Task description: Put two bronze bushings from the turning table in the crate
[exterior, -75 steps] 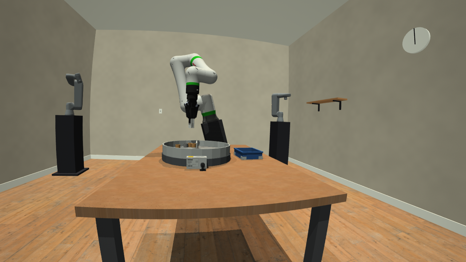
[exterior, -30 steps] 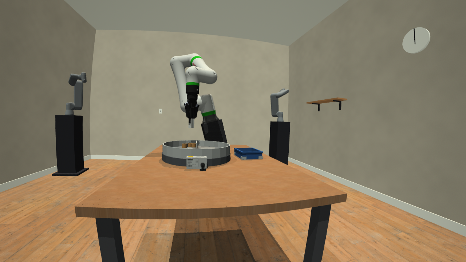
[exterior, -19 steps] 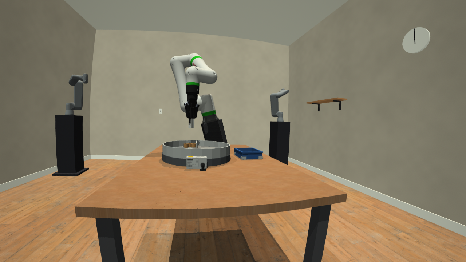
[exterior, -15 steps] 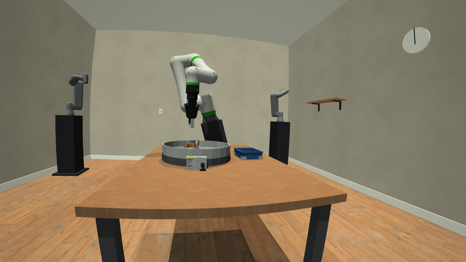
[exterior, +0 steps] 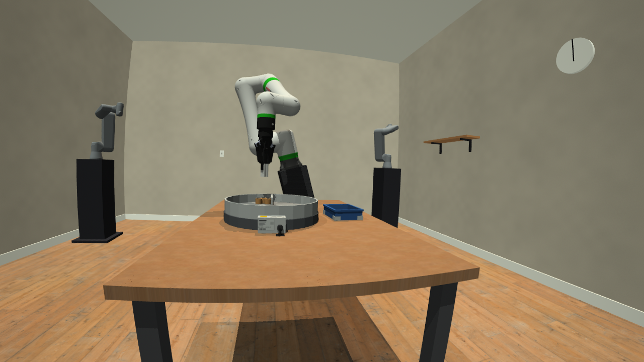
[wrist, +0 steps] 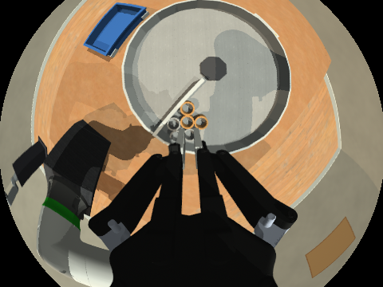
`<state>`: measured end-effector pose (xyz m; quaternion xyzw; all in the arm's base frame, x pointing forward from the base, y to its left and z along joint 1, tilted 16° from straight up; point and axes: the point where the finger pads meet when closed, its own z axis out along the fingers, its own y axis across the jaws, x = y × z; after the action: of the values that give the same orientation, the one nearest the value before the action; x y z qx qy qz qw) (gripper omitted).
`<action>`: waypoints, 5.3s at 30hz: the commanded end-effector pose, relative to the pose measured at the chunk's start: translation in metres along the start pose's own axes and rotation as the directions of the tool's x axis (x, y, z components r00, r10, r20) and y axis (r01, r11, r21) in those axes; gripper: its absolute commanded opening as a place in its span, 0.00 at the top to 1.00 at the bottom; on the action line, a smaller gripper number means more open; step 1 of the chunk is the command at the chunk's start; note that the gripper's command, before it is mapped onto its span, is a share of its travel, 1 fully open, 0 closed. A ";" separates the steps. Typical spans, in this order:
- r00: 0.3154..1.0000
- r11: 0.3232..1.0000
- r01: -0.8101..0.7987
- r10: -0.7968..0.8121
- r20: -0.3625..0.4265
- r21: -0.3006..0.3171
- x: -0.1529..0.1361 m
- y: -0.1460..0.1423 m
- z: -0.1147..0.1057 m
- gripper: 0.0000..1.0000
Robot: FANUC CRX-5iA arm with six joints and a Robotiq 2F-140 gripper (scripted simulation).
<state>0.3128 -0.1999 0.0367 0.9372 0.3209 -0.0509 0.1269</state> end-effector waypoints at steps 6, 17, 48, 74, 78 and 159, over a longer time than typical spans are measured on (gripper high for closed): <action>1.000 1.000 0.000 0.000 0.000 0.000 0.000 0.000 0.000 0.91; 1.000 1.000 0.000 0.000 0.000 0.000 0.000 0.000 0.000 0.91; 1.000 1.000 0.000 0.000 0.000 0.000 0.000 0.000 0.000 0.91; 1.000 1.000 0.000 0.000 0.000 0.000 0.000 0.000 0.000 0.91; 1.000 1.000 0.000 0.000 0.000 0.000 0.000 0.000 0.000 0.91; 0.768 1.000 0.003 0.003 0.640 -0.009 0.014 0.028 0.064 0.94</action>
<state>0.3392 -0.2286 -0.0200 0.8677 0.2625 -0.3536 0.2305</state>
